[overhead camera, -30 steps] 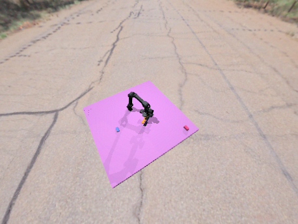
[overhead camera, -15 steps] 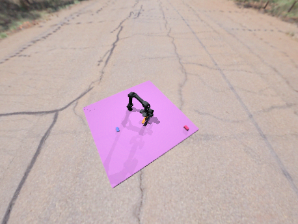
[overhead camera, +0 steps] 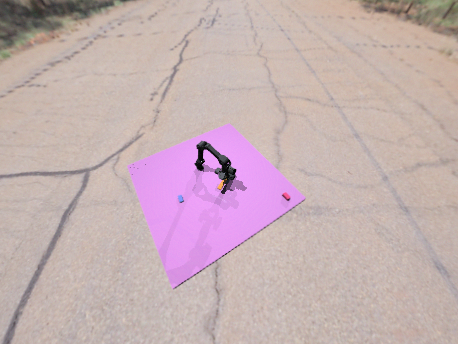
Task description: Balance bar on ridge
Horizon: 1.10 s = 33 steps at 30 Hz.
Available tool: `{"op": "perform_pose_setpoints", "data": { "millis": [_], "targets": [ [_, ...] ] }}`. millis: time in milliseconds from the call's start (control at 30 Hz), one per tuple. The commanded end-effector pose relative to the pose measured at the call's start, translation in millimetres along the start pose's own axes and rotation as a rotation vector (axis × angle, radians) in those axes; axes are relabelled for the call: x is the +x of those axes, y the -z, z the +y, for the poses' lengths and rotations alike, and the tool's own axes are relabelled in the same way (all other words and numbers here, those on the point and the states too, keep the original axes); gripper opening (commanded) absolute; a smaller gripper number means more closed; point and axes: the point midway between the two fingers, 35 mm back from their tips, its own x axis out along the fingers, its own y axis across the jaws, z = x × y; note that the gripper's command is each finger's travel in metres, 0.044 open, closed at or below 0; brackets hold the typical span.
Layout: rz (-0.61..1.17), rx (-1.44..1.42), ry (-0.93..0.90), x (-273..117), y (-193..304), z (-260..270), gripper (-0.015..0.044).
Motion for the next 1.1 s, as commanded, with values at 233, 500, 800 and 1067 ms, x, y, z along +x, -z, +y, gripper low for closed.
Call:
{"op": "perform_pose_setpoints", "data": {
  "millis": [233,500,800,1067],
  "targets": [
    [0.0,0.0,0.001,0.3,0.0,-0.1,0.0173],
    [0.0,0.0,0.001,0.3,0.0,-0.1,0.0185],
    [0.0,0.0,0.001,0.3,0.0,-0.1,0.0238],
    [0.0,0.0,0.001,0.3,0.0,-0.1,0.044]
  ]
}}
